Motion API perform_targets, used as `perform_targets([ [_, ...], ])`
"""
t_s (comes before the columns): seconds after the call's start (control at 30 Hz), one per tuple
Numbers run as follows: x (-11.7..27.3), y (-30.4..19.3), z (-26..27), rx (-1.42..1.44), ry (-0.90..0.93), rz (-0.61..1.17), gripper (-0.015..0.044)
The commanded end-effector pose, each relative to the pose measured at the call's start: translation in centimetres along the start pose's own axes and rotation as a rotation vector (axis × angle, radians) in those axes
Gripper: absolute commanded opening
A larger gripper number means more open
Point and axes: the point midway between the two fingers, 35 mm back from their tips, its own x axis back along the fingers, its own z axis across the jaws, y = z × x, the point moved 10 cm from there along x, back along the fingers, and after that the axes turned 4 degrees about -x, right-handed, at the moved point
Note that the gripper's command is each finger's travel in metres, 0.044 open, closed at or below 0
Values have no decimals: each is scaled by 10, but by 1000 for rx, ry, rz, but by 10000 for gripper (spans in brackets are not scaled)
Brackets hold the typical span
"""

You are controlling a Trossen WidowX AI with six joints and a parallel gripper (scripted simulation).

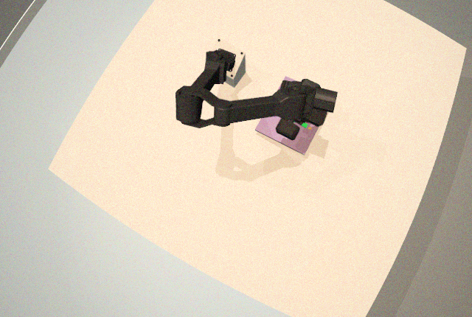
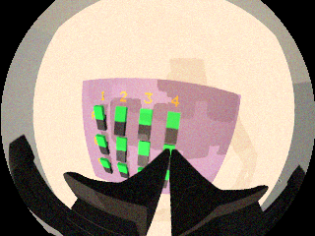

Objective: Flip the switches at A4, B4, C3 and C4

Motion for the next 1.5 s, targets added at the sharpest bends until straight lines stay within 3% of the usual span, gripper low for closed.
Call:
perform_targets([
  [0.0, -4, 0, 0, 3, -4, -13, 0],
  [0.5, -27, 0, 0, 2, -5, -13, 0],
  [1.47, -28, 0, 0, 2, -5, -13, 0],
])
